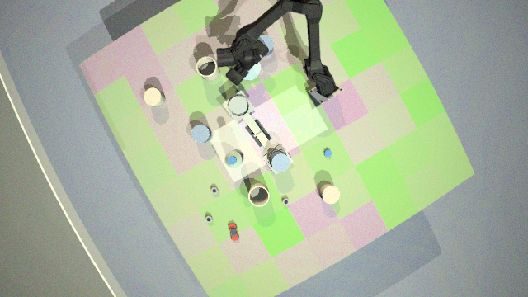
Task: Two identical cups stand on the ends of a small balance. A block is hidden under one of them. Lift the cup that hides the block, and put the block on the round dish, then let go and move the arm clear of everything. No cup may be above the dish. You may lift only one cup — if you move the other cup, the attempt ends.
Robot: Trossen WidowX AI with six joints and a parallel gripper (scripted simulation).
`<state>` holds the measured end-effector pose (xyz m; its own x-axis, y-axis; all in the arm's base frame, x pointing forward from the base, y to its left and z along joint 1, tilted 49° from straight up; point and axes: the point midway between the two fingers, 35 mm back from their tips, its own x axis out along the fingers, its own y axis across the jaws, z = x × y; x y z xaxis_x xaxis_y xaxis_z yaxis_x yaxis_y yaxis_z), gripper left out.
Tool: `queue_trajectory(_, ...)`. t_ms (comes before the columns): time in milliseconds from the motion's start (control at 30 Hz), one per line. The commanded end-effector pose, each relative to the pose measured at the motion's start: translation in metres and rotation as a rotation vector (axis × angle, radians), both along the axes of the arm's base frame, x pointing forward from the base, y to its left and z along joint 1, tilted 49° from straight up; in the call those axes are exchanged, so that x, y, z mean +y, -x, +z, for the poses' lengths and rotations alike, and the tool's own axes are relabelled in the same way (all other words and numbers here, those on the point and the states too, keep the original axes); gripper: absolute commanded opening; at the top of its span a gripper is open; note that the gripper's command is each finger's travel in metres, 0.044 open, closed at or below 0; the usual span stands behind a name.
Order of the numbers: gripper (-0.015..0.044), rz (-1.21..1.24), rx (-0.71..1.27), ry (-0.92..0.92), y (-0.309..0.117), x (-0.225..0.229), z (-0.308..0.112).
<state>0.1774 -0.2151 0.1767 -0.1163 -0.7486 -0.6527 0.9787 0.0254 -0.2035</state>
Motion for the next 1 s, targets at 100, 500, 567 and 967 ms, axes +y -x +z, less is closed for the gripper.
queue_trajectory(100, 0.0052, 0.0, 0.0, 0.0, 0.001, -0.002, -0.002)
queue_trajectory(500, 0.0367, 0.0, 0.0, 0.0, 0.001, -0.002, -0.002)
queue_trajectory(567, 0.042, 0.004, -0.001, -0.001, 0.0, -0.002, -0.002)
queue_trajectory(967, 0.044, 0.017, -0.003, -0.015, -0.008, 0.031, 0.023)
